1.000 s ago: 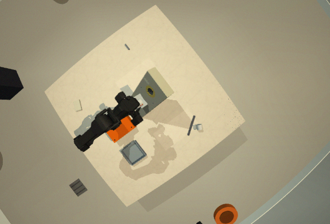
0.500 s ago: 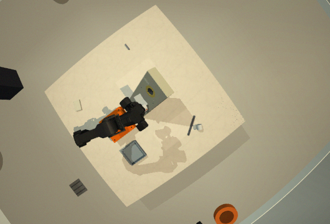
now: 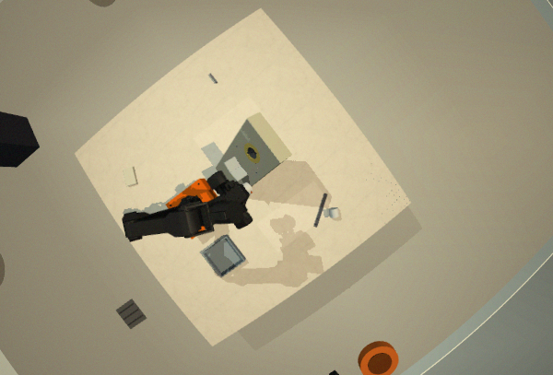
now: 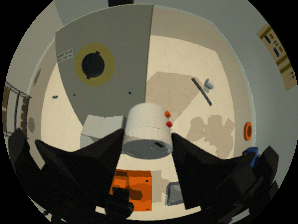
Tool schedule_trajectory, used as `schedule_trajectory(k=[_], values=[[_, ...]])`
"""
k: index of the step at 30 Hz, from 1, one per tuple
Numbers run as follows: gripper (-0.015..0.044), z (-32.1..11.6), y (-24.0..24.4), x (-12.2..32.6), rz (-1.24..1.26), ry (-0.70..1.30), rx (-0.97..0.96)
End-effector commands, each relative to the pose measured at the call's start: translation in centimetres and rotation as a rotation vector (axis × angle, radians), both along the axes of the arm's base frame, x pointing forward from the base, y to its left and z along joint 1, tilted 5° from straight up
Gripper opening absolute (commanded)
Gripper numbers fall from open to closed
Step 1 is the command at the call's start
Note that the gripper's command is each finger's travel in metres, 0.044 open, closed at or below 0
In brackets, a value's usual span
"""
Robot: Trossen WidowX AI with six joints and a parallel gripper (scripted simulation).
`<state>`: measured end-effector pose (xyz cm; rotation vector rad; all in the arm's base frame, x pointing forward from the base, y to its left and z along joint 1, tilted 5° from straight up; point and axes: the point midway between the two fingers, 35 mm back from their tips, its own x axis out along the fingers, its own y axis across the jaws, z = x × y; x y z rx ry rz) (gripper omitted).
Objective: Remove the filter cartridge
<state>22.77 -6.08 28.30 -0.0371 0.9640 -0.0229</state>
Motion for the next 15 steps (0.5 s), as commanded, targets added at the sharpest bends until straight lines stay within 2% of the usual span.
schedule_trajectory(k=[1,15], values=[[0.0,-0.5,-1.6,-0.3,-0.086,0.002,0.006],[0.0,-1.7,-7.4,-2.6,-0.41,-0.009,0.031]])
